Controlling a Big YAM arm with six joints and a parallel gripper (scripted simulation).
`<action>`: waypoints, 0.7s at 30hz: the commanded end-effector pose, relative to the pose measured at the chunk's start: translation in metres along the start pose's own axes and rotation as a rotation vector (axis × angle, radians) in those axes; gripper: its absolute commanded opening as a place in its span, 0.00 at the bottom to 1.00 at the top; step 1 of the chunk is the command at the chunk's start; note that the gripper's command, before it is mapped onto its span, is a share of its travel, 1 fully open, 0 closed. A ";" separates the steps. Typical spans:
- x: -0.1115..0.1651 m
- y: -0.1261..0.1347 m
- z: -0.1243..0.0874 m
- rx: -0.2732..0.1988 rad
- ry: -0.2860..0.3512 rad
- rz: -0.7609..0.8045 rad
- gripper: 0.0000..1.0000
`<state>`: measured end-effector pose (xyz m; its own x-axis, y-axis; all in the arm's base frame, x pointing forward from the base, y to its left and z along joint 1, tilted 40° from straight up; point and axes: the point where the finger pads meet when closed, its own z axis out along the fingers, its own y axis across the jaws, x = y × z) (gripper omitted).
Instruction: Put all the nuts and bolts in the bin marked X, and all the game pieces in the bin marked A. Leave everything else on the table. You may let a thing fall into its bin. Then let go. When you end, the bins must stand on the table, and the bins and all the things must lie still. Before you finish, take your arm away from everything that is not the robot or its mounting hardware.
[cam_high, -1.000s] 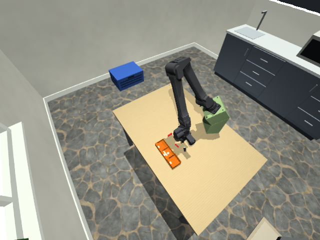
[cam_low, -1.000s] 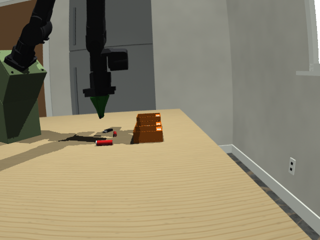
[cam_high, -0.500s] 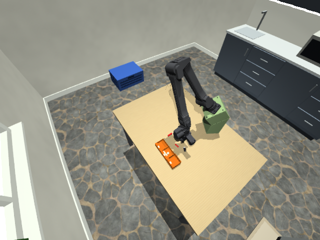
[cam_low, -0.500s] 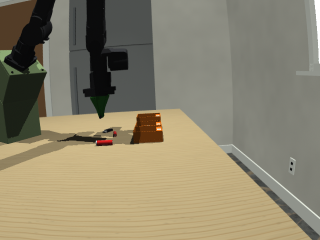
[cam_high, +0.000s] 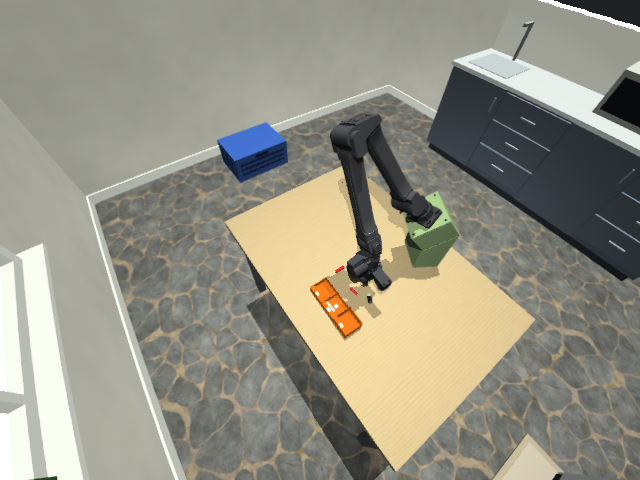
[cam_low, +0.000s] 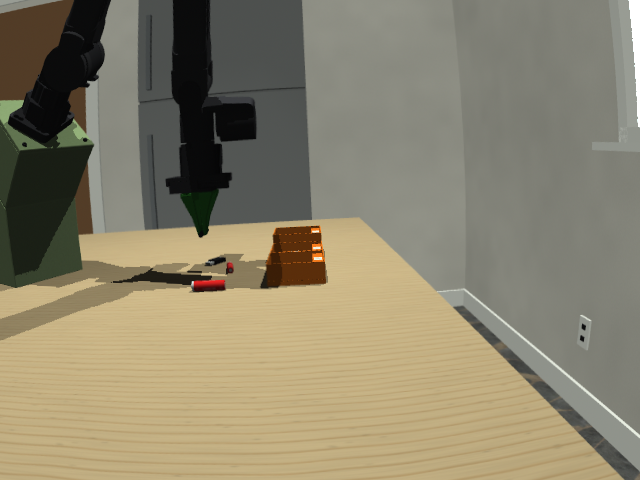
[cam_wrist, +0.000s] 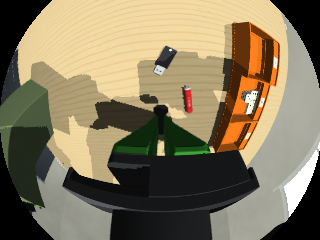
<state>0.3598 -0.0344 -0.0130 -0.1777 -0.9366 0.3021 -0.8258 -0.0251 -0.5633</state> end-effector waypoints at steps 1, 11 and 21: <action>-0.006 0.000 -0.007 0.022 -0.012 -0.002 0.00; -0.002 0.003 -0.003 0.003 -0.006 -0.005 0.00; -0.018 -0.010 -0.012 -0.007 -0.009 -0.012 0.00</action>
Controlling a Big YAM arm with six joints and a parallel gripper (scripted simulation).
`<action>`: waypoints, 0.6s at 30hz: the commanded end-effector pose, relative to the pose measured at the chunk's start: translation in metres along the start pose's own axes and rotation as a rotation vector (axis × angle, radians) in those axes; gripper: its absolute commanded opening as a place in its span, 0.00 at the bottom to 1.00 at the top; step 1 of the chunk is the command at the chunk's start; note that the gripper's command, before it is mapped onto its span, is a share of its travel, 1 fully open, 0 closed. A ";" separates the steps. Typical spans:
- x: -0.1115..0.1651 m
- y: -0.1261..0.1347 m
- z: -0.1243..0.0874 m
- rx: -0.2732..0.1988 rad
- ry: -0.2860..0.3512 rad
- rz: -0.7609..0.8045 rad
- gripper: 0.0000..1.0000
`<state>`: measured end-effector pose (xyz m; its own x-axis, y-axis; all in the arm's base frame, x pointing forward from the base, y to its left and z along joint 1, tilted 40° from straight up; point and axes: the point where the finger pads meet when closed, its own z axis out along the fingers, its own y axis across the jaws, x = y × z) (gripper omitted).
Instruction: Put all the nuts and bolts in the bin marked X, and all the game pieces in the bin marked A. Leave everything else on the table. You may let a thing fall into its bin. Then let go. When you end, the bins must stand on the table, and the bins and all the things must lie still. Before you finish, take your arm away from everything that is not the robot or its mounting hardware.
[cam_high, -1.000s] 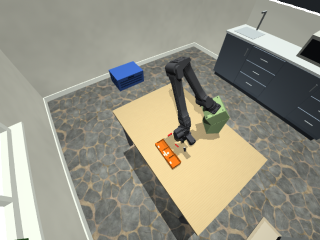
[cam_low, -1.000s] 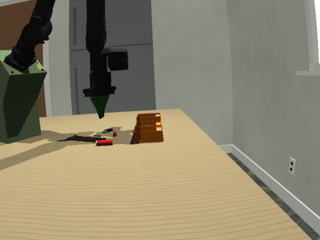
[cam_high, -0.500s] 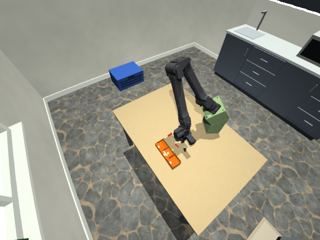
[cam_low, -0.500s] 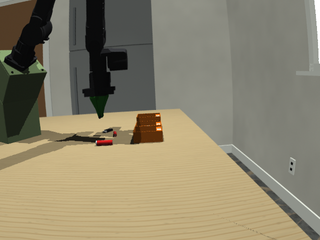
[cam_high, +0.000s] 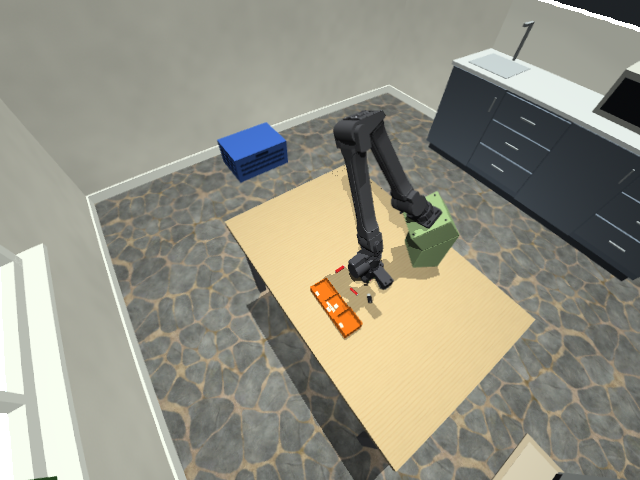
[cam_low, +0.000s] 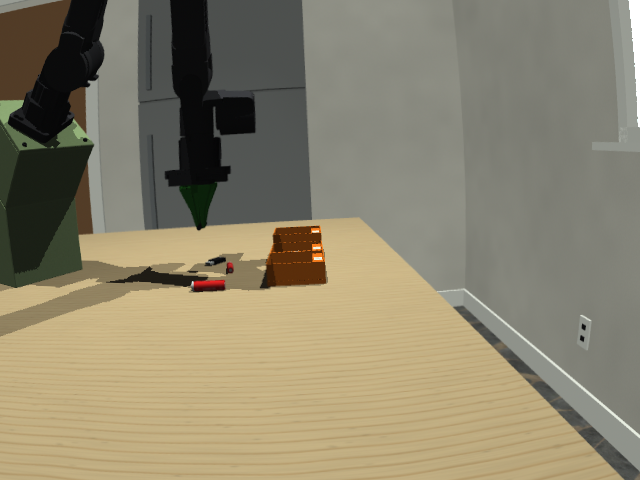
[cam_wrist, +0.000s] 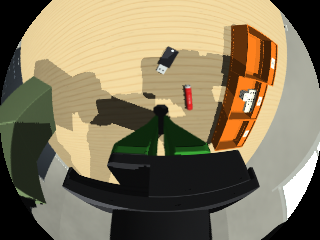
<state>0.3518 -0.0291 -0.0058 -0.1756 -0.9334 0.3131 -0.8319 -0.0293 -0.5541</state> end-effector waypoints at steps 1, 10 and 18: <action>-0.020 -0.018 -0.001 0.002 -0.017 -0.004 0.00; -0.044 -0.056 -0.002 0.007 -0.018 -0.003 0.00; -0.072 -0.099 -0.004 0.013 -0.020 -0.026 0.00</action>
<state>0.4294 0.0245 0.0216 -0.1545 -0.9343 0.3213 -0.8344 -0.0507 -0.5489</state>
